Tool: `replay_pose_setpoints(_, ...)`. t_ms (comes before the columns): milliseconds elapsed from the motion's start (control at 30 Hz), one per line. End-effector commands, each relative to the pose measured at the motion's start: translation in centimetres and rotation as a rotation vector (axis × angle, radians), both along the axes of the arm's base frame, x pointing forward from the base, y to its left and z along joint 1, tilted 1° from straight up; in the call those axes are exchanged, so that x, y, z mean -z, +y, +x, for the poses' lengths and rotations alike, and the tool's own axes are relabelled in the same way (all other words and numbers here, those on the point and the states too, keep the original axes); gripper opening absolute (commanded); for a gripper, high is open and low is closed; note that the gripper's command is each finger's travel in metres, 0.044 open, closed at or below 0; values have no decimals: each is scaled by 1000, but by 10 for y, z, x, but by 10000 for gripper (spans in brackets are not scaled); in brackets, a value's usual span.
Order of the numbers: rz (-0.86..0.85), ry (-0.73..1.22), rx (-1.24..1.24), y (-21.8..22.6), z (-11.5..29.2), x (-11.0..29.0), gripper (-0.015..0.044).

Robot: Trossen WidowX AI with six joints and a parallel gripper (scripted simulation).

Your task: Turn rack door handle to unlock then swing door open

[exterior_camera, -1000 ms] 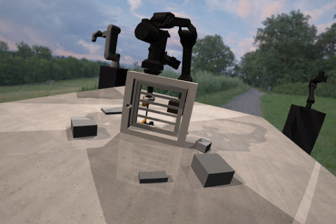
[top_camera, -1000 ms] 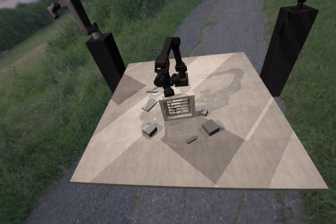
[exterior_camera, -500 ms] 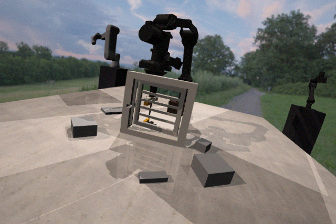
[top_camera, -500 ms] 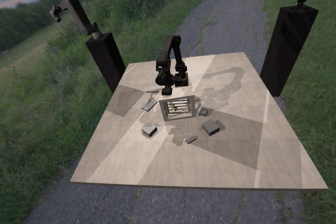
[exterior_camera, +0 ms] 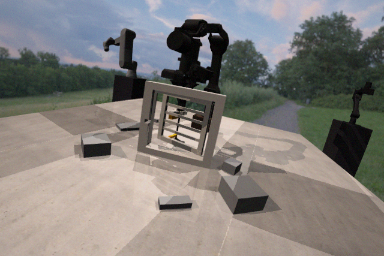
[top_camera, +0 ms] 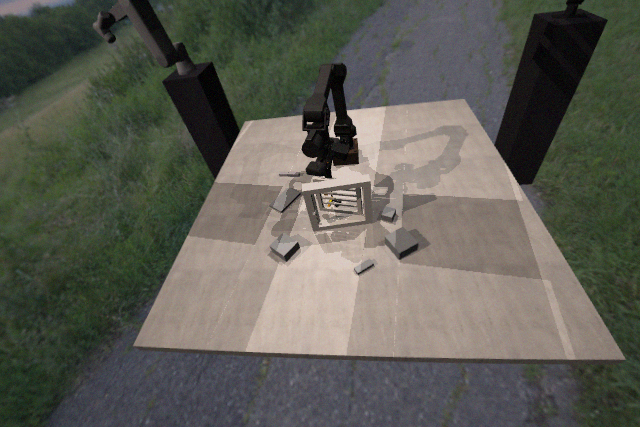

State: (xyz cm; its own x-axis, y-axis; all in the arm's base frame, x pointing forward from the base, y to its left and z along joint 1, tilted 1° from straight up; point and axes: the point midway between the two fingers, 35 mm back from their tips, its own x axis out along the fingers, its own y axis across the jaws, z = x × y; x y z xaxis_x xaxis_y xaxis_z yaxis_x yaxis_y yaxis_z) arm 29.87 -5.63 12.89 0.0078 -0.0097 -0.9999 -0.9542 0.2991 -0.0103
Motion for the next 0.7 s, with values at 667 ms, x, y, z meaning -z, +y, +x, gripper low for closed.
replay_pose_setpoints(667, 10, -13, 412, 35, -37, 1, 28)
